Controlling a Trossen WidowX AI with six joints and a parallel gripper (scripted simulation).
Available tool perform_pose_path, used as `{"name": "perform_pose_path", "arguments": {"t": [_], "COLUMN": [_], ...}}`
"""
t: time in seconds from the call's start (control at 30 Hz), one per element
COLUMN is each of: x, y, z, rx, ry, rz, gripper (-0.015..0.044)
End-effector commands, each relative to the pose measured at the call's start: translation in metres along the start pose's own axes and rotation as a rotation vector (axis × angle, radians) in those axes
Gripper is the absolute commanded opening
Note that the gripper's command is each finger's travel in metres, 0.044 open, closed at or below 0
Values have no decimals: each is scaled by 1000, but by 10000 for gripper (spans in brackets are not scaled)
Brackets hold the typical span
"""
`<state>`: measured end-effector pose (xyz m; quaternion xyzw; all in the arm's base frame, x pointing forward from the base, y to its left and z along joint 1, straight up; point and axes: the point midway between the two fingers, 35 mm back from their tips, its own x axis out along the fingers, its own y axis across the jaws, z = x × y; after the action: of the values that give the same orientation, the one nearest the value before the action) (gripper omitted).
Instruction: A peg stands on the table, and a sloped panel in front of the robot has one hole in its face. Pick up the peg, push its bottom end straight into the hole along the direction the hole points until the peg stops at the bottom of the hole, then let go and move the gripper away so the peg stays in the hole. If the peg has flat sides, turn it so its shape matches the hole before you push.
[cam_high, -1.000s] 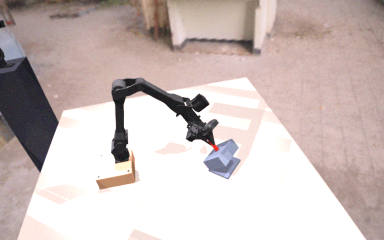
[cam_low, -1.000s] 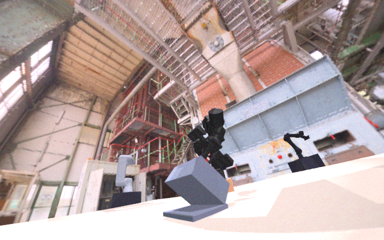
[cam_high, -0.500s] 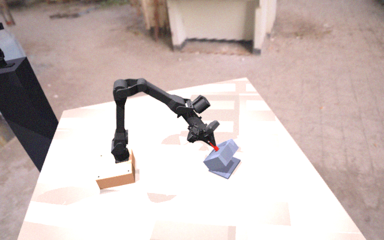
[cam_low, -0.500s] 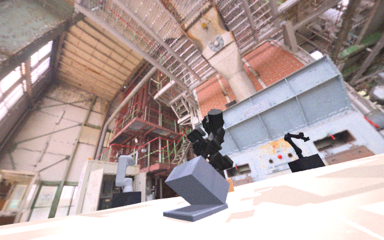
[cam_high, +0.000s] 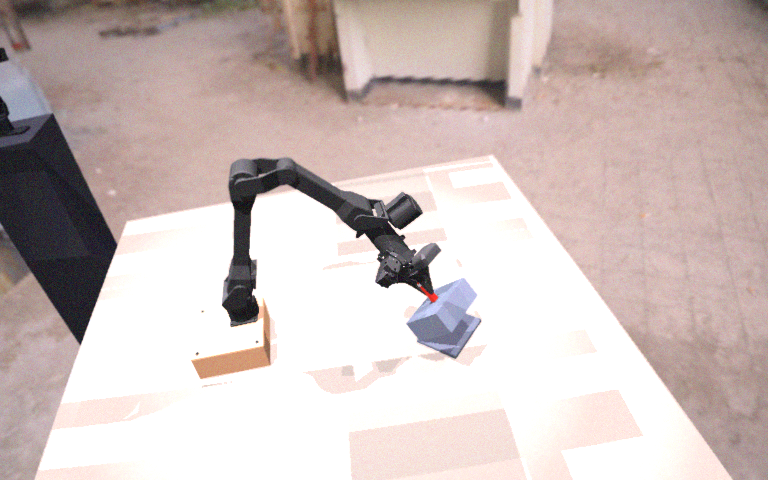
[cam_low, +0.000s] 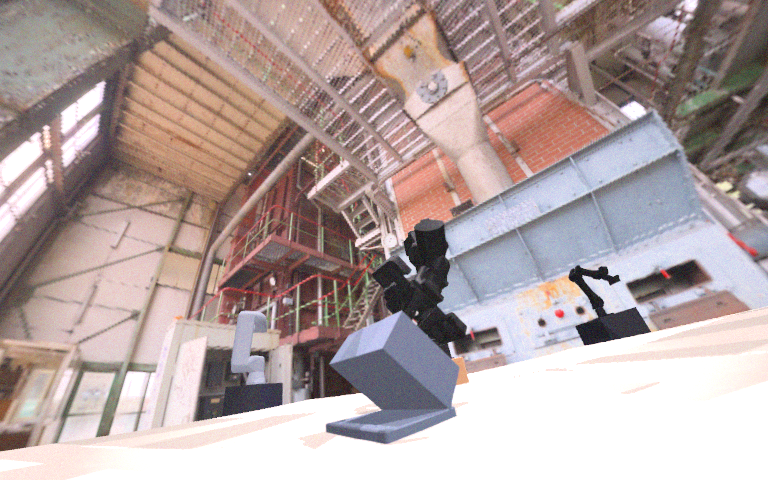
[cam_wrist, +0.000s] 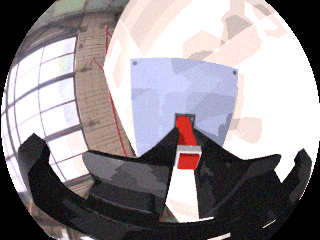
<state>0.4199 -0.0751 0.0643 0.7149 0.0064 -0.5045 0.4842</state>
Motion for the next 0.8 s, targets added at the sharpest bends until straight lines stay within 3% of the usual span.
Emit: {"name": "perform_pose_path", "arguments": {"t": [0.0,0.33,0.77], "x": [2,1,0], "y": [-2,0,0], "z": [0,0,0], "rx": [-5,0,0], "ry": [2,0,0], "rz": [-2,1,1], "gripper": [0,0,341]}}
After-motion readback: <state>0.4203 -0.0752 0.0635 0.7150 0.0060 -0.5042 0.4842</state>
